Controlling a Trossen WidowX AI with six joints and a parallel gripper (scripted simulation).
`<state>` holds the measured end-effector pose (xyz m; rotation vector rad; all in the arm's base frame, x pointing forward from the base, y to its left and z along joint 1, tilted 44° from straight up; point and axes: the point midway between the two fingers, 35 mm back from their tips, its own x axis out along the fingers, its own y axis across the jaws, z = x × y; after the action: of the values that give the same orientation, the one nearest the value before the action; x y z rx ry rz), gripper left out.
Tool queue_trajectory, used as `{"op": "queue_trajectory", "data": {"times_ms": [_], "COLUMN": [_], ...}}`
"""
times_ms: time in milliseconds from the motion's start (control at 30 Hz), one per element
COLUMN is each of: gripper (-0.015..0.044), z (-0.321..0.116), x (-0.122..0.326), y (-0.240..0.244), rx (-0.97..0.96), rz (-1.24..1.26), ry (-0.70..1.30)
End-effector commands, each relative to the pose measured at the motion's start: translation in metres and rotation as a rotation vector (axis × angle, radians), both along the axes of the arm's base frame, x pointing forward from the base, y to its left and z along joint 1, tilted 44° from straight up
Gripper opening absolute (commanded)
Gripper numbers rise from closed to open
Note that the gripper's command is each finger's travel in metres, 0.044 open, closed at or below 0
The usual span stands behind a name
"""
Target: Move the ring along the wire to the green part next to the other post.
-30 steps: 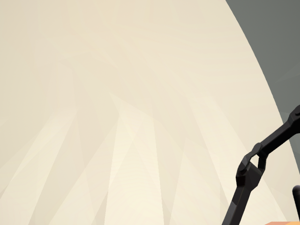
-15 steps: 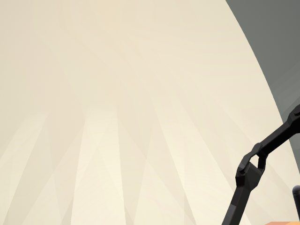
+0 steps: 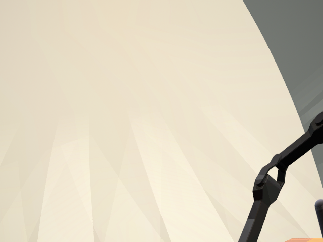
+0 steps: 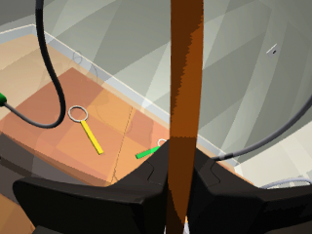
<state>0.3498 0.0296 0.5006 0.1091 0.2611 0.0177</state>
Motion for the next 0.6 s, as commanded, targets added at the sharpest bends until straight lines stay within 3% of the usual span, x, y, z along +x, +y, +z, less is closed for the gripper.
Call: {"op": "queue_trajectory", "data": {"times_ms": [0,567], "gripper": [-0.0150,-0.0150], "z": [0.0010,0.0030], "x": [-0.0004,0.0003], "y": [0.0023,0.0108], "rx": [0.059,0.273], "rz": [0.008,0.037], "ry": [-0.008,-0.029]}}
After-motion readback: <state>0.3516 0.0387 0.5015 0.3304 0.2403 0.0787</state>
